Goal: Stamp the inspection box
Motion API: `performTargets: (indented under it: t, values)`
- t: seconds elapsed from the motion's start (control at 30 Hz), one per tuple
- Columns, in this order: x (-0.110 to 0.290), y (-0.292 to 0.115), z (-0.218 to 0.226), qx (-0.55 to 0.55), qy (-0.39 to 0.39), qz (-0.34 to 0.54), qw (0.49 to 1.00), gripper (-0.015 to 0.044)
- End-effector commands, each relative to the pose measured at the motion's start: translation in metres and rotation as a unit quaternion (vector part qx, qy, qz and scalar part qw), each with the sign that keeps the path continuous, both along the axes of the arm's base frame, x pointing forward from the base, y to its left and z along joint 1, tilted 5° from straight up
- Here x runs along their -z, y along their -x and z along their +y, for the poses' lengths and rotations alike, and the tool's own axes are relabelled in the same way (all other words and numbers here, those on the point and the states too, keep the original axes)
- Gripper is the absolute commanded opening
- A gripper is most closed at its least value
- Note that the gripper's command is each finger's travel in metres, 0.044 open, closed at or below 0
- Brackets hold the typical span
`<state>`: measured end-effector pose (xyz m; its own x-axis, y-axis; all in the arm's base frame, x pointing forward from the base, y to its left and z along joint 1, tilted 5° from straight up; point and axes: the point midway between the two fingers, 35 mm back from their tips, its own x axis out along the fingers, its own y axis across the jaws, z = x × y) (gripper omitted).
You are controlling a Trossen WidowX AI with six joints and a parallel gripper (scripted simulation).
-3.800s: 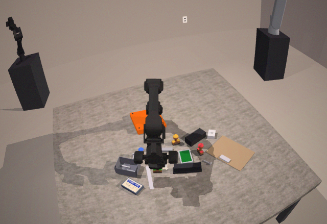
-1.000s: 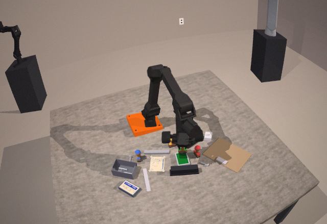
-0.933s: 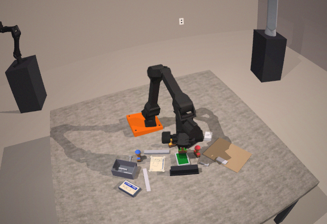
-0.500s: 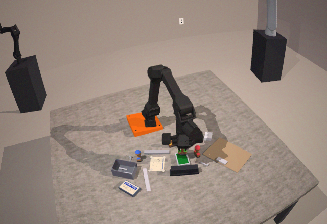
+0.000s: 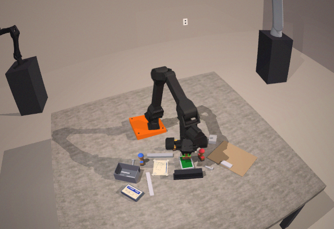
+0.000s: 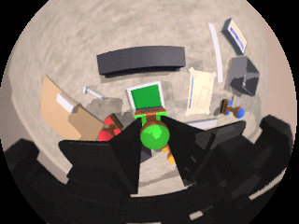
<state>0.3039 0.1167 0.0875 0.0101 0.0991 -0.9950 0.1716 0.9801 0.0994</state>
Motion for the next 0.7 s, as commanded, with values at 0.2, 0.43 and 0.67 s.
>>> performTargets:
  t: [0.2,0.43,0.67]
  values:
    - [0.008,0.001,0.001,0.002,0.0,0.003,1.0,0.0]
    - [0.013,0.001,0.001,0.001,0.0,0.003,1.0,0.0]
    - [0.017,0.002,0.001,0.001,-0.001,0.003,1.0,0.0]
